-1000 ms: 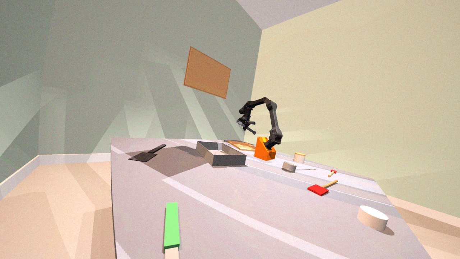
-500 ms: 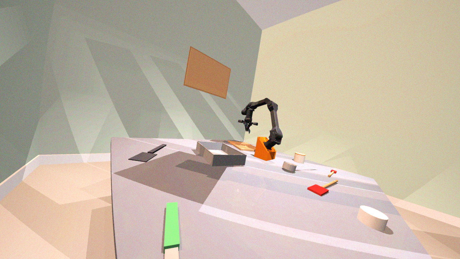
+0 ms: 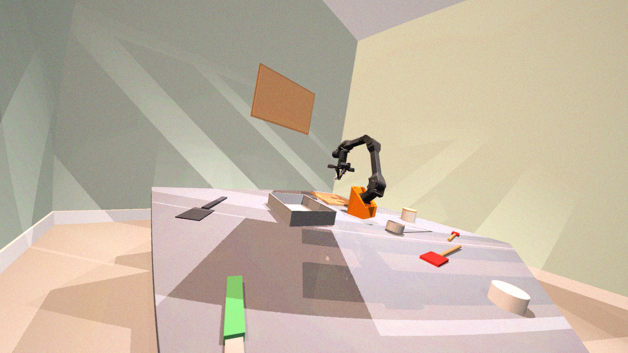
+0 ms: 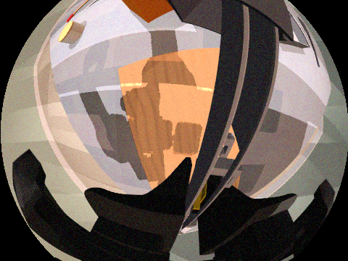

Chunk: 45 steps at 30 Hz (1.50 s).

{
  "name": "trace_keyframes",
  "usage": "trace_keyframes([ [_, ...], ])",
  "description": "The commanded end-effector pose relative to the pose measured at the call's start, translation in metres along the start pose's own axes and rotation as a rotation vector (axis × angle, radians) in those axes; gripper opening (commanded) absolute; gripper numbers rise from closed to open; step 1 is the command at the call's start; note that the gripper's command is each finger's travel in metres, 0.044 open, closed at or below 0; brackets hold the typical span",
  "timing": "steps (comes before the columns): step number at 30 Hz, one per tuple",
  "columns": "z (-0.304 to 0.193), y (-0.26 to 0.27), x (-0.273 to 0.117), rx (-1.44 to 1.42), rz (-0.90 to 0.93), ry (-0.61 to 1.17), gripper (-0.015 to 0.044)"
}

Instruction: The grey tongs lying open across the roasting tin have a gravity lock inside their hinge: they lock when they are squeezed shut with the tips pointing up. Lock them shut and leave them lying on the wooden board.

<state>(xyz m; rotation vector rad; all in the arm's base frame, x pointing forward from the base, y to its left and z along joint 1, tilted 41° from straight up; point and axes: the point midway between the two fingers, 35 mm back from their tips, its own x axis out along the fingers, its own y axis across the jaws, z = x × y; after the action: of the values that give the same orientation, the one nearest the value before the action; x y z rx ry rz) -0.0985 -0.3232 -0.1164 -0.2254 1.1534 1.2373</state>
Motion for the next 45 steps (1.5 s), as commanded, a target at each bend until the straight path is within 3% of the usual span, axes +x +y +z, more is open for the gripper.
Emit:
trace_keyframes([
  [1,-0.001,0.002,-0.001,-0.044,0.004,0.004,-0.015],
  [12,-0.002,0.0,0.0,-0.046,0.003,0.027,-0.015],
  [45,-0.01,-0.015,0.019,-0.071,-0.013,0.49,-0.015],
])
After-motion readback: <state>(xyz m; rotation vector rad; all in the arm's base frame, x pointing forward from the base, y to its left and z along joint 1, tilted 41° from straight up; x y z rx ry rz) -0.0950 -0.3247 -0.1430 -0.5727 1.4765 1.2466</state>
